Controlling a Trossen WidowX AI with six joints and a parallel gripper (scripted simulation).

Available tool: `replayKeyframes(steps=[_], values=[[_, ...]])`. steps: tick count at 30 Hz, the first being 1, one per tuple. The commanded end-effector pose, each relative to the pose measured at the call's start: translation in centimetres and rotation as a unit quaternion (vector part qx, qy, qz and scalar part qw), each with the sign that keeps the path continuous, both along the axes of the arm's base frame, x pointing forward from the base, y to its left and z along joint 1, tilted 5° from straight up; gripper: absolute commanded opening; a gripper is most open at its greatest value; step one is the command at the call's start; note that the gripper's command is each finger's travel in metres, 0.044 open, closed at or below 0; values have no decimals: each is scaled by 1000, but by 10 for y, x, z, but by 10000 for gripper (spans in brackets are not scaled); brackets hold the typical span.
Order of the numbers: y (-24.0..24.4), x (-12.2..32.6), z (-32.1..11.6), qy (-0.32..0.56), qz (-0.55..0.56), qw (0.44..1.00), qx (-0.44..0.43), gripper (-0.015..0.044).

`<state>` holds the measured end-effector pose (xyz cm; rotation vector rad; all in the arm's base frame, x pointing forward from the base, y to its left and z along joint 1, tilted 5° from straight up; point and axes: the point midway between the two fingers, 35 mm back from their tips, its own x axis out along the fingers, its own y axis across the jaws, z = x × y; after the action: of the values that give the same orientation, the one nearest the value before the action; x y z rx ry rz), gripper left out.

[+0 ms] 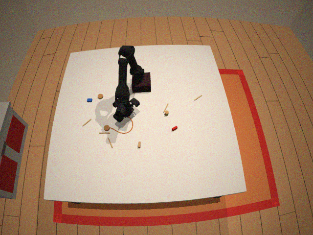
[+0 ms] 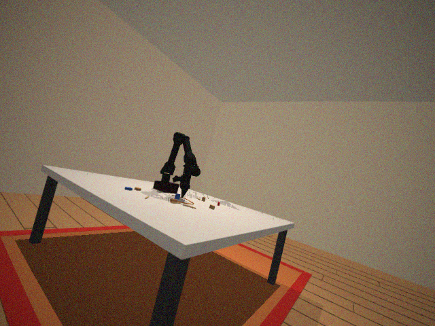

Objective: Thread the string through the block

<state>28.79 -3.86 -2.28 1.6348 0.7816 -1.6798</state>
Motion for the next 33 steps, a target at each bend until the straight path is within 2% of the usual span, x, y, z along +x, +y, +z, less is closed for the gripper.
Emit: replayKeyframes(steps=[1,6,11,20,26,29,33], values=[[0,0,0,0,0,1000,0,124],[1,2,10,0,0,1000,0,124],[6,3,77,0,0,1000,0,124],[5,5,76,-5,10,1000,-1,124],[-3,0,77,10,255,967,-3,124],[-7,-3,77,19,388,921,-4,124],[-13,-7,78,30,553,833,-4,124]])
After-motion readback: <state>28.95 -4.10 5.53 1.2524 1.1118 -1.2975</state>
